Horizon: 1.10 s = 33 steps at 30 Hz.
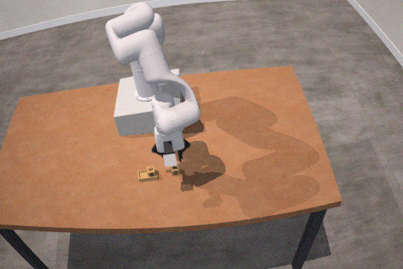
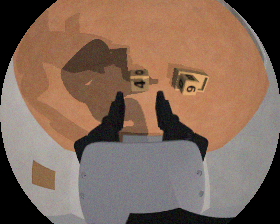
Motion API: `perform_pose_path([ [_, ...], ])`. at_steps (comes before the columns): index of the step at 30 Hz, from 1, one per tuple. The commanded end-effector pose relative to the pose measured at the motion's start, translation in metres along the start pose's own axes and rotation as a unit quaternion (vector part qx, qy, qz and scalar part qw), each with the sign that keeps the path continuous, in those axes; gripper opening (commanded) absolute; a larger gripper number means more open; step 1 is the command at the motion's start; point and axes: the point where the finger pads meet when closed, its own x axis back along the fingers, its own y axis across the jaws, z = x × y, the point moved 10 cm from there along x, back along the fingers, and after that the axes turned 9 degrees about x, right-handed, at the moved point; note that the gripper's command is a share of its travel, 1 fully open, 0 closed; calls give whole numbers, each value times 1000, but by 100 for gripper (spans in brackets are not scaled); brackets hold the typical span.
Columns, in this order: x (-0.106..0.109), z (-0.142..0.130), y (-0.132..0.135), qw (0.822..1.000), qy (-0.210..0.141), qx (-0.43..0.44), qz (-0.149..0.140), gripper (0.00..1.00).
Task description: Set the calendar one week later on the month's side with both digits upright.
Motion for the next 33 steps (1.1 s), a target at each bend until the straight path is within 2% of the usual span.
perform_pose_path([
  [1, 23, 0, 0, 1000, 1, 0, 0, 49],
  [9, 29, 0, 0, 1000, 1, 0, 0, 49],
  [10, 29, 0, 0, 1000, 1, 0, 0, 100],
  [33, 29, 0, 0, 1000, 1, 4, 0, 100],
])
